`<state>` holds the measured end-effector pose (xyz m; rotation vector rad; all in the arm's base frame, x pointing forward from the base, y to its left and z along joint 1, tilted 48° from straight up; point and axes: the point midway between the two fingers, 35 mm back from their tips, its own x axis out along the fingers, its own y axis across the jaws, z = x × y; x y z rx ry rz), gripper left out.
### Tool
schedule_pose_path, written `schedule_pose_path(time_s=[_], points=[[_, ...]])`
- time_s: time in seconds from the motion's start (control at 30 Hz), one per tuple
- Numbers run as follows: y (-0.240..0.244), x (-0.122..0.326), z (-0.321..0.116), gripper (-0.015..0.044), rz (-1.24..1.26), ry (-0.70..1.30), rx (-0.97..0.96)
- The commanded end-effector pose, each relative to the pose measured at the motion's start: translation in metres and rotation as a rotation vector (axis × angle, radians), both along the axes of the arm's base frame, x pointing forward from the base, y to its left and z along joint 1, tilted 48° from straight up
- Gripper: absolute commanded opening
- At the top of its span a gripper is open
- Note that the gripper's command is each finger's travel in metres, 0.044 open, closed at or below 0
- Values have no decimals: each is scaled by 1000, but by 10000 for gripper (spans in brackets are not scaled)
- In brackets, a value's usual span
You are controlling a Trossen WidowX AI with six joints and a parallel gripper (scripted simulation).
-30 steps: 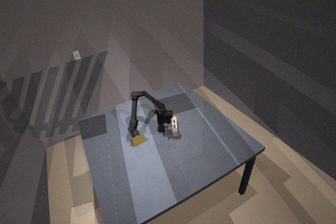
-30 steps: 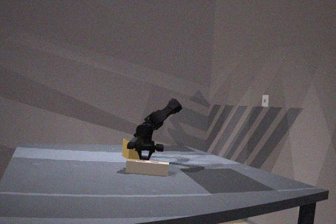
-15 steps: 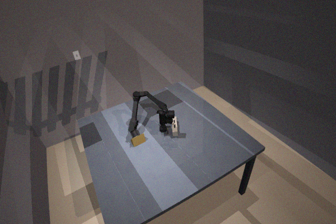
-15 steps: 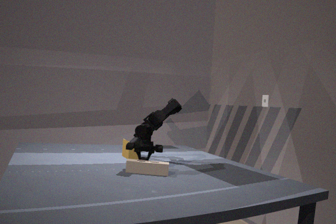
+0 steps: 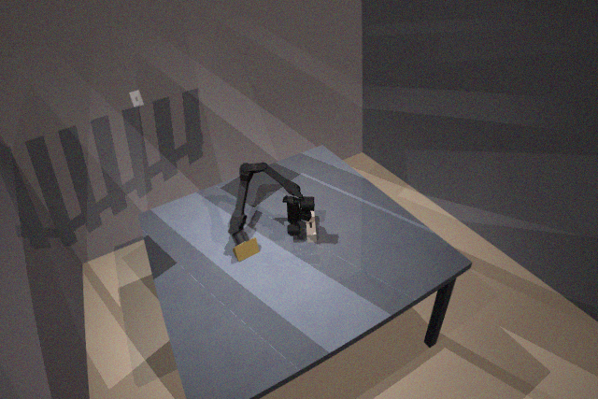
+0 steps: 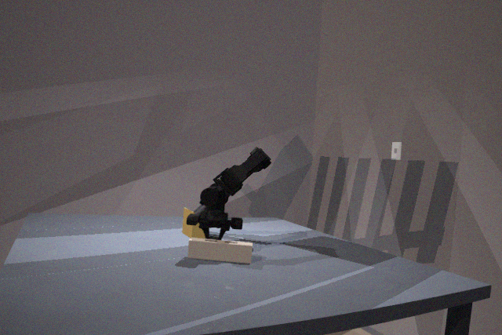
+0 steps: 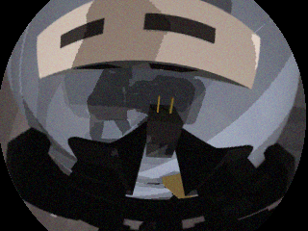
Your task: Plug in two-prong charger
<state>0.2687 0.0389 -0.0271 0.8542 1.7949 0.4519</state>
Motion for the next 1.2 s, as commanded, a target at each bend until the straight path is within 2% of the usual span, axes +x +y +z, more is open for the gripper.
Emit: schedule_pose_path(time_s=[0.0, 1.17], points=[[-1, 7, -2, 0, -7, 2, 1], [-2, 16, -5, 0, -11, 5, 1]])
